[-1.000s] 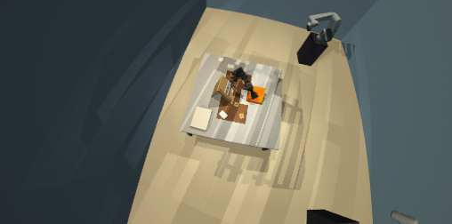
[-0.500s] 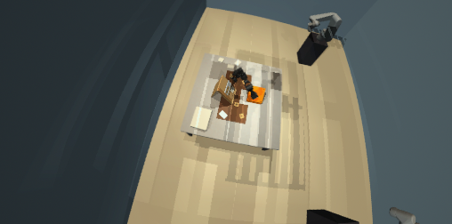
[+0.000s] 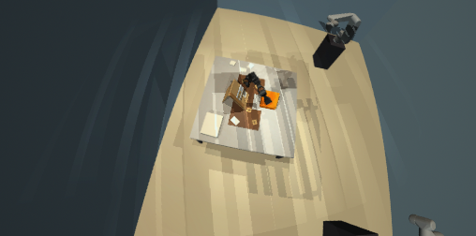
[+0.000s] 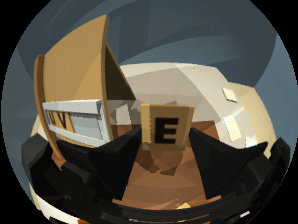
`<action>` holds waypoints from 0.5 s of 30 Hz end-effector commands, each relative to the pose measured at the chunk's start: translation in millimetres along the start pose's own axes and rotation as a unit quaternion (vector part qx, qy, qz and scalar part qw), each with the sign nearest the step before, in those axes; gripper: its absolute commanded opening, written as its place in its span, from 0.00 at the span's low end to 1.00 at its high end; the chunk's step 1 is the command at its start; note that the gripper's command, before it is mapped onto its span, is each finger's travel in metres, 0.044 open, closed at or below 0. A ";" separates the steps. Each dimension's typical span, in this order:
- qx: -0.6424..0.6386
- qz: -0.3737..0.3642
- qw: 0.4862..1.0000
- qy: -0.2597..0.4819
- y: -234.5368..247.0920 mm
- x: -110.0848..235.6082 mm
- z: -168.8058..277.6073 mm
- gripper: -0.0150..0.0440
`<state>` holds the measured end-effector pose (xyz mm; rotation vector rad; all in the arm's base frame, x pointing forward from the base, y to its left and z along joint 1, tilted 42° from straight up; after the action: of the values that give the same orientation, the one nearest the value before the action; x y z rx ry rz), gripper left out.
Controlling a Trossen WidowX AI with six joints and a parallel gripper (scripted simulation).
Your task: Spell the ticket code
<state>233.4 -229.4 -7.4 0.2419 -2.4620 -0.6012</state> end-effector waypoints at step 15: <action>-0.005 0.001 1.000 0.002 10.8 0.3 -0.5 0.25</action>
<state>234.1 -223.5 -2.8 0.2421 -2.4612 -0.6028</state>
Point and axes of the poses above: the point midway between the two fingers, 35 mm back from their tips, its own x axis back along the fingers, its own y axis across the jaws, z = x × y, the point moved 10 cm from there along x, back along the fingers, and after that the axes turned 15 degrees about x, right-handed, at the moved point
